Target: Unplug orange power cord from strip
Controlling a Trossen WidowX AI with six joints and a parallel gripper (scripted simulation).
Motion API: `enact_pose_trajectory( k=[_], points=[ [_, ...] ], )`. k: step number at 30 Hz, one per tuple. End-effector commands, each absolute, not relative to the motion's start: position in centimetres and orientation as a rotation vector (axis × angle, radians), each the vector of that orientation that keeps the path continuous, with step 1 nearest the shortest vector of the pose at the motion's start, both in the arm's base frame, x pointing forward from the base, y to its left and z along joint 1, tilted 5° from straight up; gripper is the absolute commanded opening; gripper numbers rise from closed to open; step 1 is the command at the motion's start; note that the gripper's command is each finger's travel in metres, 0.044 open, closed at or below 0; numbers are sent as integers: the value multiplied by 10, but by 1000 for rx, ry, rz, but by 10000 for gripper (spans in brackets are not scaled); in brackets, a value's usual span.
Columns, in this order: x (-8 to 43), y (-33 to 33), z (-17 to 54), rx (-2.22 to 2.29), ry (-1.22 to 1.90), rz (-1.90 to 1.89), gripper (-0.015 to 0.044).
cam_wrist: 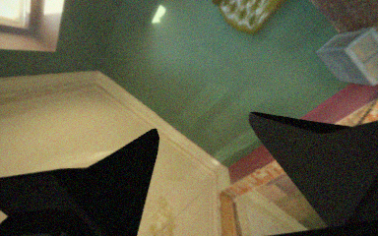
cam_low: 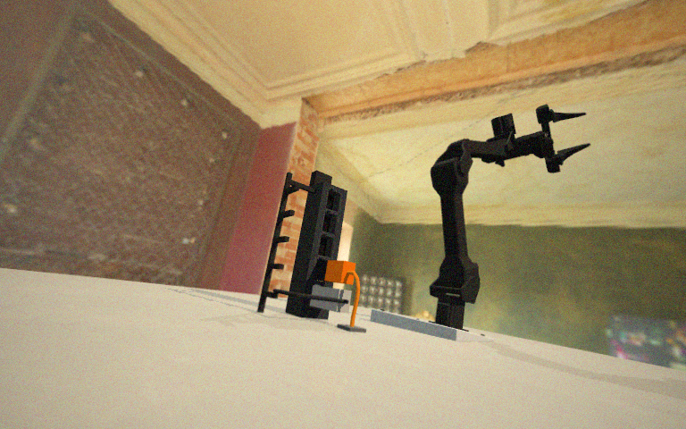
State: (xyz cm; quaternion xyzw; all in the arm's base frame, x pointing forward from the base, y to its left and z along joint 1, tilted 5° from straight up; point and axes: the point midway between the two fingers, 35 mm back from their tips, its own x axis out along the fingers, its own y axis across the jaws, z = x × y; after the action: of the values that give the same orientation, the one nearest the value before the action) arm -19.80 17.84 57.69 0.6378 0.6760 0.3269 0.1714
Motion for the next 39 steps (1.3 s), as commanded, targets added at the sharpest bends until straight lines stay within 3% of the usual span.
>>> enact_pose_trajectory(
  k=[1, 9, 17, 24, 30, 39],
  points=[
    [-198, 180, 576, 1806, 1905, 938, 374],
    [-186, 254, 545, 1509, 1295, 1191, 164],
    [-138, 333, 507, 1100, 812, 1226, 160],
    [-63, 389, 457, 646, 520, 1122, 160],
    [21, 414, 410, 252, 392, 989, 160],
    [147, 395, 334, -299, 381, 805, 160]
  ],
)
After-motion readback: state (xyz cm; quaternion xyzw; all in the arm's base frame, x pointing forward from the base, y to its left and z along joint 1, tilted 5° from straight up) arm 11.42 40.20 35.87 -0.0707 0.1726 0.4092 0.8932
